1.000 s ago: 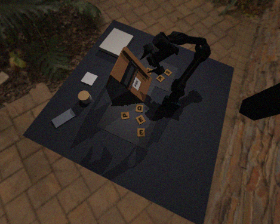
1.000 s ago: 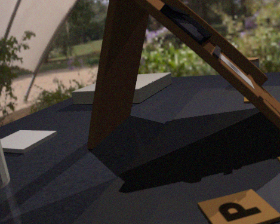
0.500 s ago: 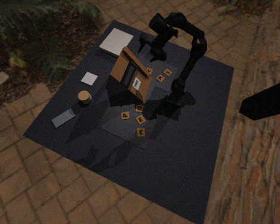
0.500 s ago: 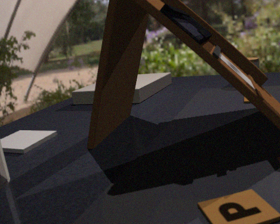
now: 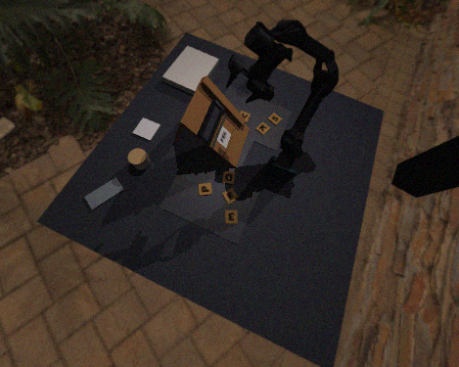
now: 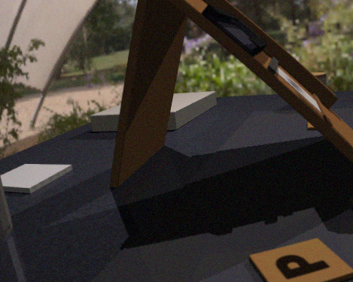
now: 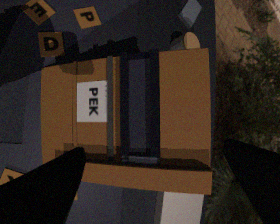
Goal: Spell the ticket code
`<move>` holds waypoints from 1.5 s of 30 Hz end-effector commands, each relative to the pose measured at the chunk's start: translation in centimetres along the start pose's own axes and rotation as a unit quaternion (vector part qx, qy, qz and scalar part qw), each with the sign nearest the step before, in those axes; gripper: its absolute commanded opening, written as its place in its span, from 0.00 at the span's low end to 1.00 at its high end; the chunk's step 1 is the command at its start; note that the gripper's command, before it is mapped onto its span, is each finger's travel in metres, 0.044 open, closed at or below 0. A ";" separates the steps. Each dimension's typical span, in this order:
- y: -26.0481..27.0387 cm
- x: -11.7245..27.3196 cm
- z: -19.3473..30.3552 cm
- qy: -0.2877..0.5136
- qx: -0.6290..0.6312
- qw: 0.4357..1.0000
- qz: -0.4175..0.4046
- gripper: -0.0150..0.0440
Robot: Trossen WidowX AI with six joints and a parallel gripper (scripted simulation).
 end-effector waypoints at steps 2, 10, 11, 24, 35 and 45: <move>0.5 0.1 -2.1 0.000 0.004 1.000 -0.002 1.00; 0.5 0.1 -2.1 0.000 0.004 1.000 -0.002 1.00; 0.5 0.1 -2.1 0.000 0.004 1.000 -0.002 1.00; 4.8 -7.3 8.4 0.106 -0.651 0.752 0.002 0.83; 9.9 -10.3 13.3 0.163 -0.893 0.415 0.059 0.83; 15.6 -12.5 16.1 0.192 -0.970 0.032 0.148 0.83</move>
Point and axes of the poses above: the point midway between the two fingers, 35 mm back from their tips, its own x axis back along the fingers, its own y axis across the jaws, z = x × y, the point moved 6 cm from there along x, back along the fingers, and after that the axes turned 8 degrees about -x, right-handed, at the moved point
